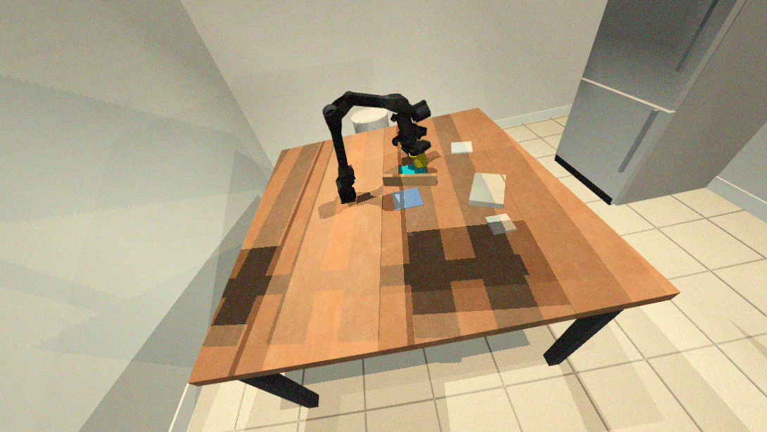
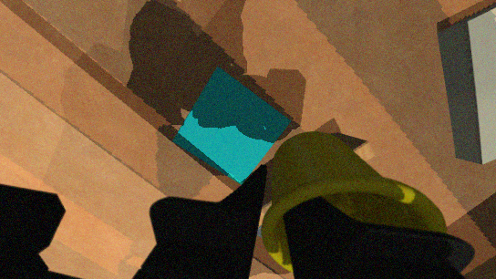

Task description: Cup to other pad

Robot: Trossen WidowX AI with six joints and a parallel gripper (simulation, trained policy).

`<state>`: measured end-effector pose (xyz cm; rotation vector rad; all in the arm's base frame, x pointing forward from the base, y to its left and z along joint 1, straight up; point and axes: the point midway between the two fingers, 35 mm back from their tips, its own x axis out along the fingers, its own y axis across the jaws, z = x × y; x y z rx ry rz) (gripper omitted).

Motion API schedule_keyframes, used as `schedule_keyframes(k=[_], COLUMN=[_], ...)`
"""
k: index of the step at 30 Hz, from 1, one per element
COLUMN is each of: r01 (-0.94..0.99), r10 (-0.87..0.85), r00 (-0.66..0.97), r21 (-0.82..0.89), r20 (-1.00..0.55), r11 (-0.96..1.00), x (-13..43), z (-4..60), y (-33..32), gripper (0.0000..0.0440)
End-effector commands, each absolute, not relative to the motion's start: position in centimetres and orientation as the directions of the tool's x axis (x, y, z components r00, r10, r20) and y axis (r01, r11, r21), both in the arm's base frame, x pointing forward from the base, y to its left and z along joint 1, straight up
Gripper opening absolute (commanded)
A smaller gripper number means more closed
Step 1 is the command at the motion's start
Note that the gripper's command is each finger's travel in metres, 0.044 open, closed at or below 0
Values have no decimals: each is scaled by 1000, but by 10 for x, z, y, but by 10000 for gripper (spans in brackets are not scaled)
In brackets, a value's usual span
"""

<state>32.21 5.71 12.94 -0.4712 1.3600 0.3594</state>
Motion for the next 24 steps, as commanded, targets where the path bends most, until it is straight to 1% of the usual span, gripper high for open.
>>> schedule_keyframes(k=[1,12,19,24], r01=[-513,-540,-540,-535], r10=[-21,-4,-9,-19], r00=[183,194,193,187], r21=[-114,-111,-114,-118], r20=[-983,-981,-981,-982], r11=[851,835,834,837], x=[323,321,317,313], z=[126,109,90,75], y=[67,106,118,118], gripper=[0,0,2,19])
